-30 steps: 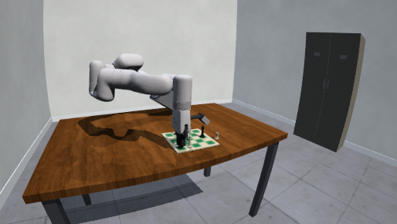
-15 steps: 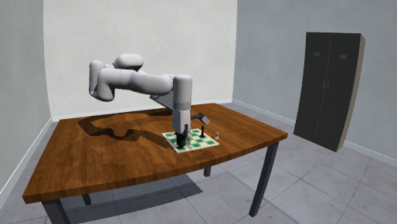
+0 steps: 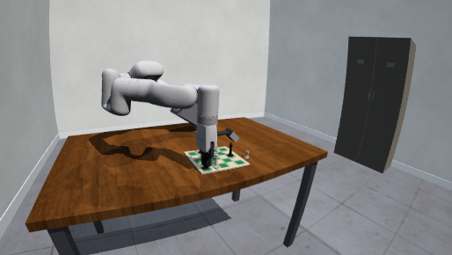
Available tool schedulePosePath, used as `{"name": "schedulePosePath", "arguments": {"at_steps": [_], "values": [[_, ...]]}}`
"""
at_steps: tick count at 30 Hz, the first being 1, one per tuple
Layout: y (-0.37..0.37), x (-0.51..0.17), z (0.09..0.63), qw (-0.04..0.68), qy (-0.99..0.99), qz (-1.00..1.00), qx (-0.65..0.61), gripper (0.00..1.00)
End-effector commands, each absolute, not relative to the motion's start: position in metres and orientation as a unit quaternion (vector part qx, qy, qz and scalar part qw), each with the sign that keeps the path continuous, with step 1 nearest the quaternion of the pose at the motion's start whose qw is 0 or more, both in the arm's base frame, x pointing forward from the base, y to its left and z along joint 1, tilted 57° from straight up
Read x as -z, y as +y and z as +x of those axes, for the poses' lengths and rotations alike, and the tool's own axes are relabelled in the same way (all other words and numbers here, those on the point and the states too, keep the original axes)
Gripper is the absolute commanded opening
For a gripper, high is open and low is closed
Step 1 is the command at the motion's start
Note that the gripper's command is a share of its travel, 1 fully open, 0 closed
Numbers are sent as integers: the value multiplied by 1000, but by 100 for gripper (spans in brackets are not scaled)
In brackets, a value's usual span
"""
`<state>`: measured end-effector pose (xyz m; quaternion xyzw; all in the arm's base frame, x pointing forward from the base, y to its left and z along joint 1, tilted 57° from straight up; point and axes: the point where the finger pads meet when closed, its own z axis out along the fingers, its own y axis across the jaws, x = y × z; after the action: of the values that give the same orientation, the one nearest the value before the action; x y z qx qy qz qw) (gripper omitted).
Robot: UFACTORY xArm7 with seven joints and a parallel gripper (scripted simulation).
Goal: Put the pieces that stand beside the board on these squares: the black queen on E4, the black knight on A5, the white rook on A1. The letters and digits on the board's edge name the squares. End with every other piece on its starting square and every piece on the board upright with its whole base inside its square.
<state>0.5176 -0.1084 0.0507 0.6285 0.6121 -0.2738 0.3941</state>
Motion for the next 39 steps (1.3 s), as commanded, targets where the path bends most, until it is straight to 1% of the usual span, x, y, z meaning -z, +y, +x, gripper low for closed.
{"name": "schedulePosePath", "arguments": {"at_steps": [1,39], "values": [[-106,-51,519,395,613,628,272,0],[-109,-49,519,395,613,628,272,0]]}}
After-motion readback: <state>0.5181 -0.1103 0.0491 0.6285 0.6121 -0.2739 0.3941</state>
